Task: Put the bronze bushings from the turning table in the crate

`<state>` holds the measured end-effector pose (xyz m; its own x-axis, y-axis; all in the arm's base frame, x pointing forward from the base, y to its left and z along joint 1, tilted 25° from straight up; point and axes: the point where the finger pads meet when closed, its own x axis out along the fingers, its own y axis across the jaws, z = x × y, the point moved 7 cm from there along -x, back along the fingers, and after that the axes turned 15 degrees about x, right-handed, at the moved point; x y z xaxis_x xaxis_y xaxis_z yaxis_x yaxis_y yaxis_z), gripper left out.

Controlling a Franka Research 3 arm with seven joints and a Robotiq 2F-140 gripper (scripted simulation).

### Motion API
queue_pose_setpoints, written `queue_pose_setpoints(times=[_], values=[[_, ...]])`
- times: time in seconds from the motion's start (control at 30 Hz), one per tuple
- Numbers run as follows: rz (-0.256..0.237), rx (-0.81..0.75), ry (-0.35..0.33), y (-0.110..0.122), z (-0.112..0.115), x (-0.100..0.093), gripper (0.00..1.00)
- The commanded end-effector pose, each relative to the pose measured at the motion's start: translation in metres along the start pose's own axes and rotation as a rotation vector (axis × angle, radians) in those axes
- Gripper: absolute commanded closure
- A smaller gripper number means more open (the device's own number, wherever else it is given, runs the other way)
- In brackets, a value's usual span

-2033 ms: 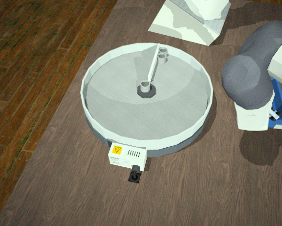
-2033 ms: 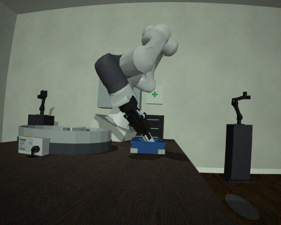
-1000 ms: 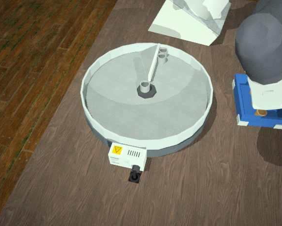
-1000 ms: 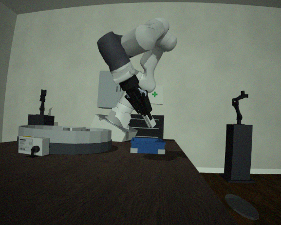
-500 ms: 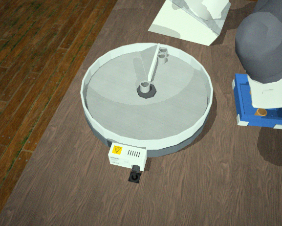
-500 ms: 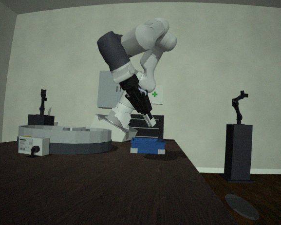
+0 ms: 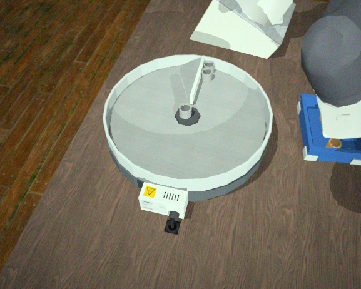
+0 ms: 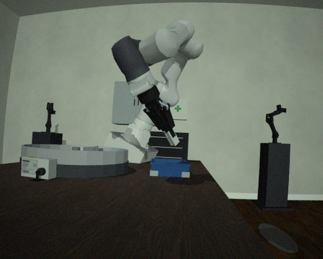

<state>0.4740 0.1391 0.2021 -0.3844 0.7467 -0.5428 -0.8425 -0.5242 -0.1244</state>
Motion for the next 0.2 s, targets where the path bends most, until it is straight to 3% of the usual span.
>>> queue_pose_setpoints(times=[0.0,0.17], values=[[0.002,0.008,-0.002,0.0014,0.0004,-0.0006,0.93],[0.002,0.008,-0.002,0.0014,0.0004,-0.0006,0.93]])
